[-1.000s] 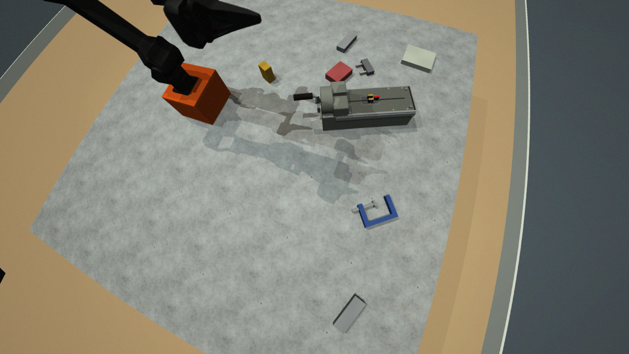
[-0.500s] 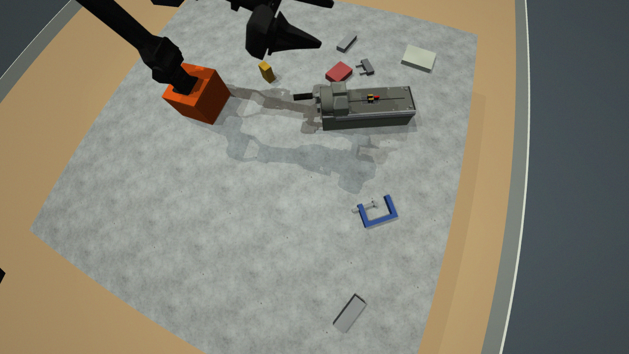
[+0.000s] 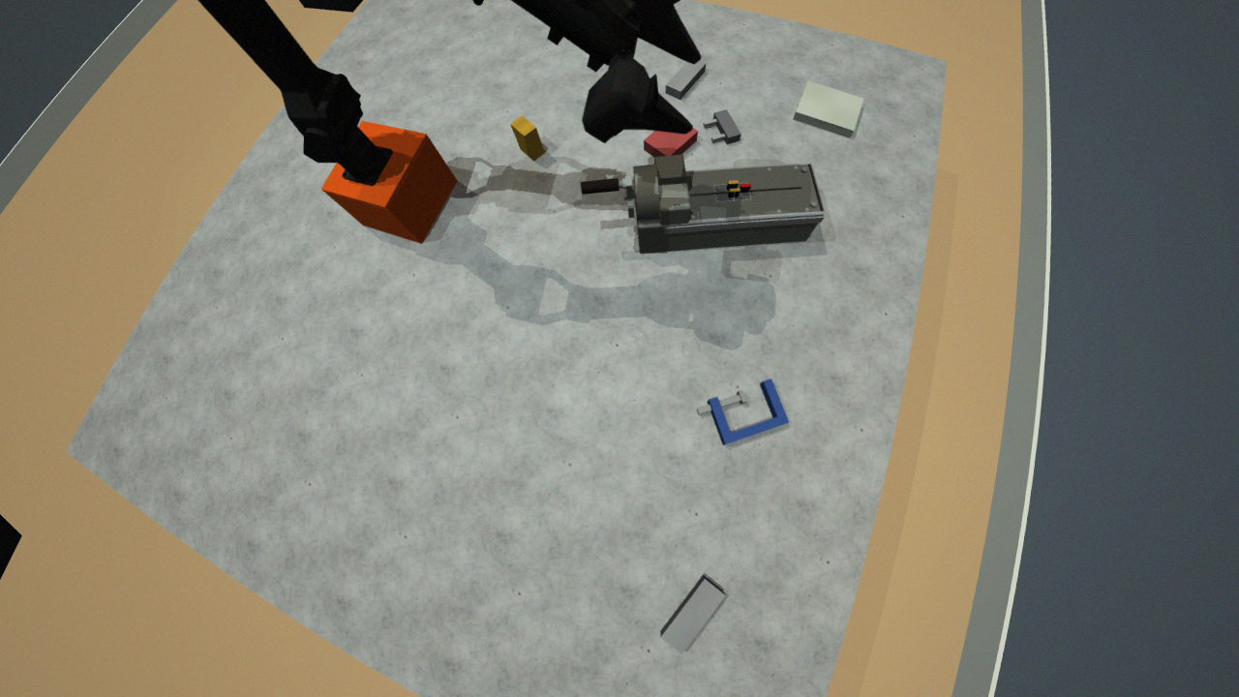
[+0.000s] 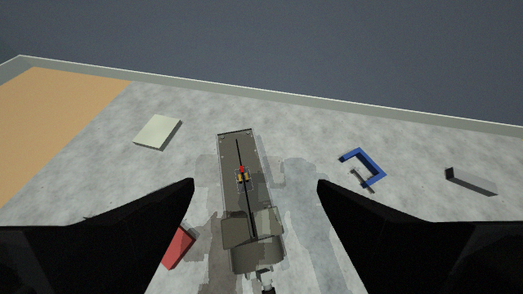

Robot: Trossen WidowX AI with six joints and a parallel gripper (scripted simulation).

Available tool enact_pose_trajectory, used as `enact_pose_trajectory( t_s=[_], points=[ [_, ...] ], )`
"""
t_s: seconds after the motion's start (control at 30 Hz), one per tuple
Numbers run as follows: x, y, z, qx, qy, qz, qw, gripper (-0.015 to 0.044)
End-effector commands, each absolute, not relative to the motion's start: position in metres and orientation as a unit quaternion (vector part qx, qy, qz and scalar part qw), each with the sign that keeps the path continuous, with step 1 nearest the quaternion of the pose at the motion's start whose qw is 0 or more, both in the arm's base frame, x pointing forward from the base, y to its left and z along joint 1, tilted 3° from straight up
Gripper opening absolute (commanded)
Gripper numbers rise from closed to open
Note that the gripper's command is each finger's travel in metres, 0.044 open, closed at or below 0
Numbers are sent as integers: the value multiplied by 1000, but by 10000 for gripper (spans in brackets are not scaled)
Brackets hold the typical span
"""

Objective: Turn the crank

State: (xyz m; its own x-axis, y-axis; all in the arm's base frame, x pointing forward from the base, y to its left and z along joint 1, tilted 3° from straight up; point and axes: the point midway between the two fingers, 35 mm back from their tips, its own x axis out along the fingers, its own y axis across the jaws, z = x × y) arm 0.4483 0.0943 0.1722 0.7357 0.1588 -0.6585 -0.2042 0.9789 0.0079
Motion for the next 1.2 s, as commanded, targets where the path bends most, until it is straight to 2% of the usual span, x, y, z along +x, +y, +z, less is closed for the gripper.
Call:
enact_pose_trajectory(
  t_s=[0.0, 0.2, 0.5, 1.17],
  points=[
    [456, 107, 147, -34, 393, 107, 913, 440],
    [463, 121, 116, -40, 441, 116, 889, 440],
    [464, 119, 63, -40, 442, 116, 889, 440],
    [464, 119, 62, -40, 442, 116, 889, 440]
  ],
)
